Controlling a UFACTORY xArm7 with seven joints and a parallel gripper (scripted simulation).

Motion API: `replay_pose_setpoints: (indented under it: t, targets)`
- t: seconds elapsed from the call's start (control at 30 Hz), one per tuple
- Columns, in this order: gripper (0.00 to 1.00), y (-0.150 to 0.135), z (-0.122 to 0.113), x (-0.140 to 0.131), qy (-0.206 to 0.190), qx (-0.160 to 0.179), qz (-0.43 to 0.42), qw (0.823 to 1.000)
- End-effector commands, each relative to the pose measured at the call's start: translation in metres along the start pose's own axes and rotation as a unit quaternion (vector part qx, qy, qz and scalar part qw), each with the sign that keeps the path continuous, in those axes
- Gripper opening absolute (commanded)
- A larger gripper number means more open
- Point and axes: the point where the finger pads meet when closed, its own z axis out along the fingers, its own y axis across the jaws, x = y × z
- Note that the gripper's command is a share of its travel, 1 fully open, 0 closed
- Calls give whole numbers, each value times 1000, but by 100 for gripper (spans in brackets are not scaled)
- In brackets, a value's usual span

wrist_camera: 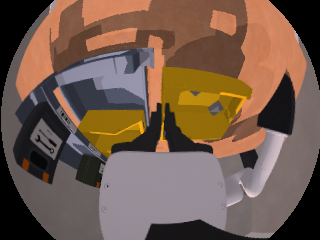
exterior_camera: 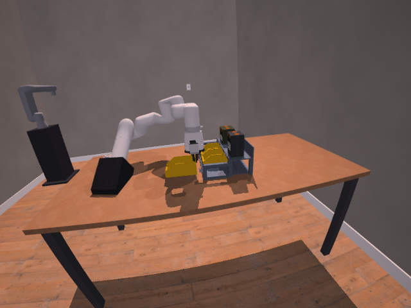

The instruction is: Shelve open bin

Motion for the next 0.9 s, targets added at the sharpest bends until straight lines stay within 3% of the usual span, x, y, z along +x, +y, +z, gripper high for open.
replay_pose_setpoints:
  t: [0.0,0.87]
  targets:
    - [0,-1,-3,1,2,2,0,1000]
    - [0,-20,-3,1,2,2,0,1000]
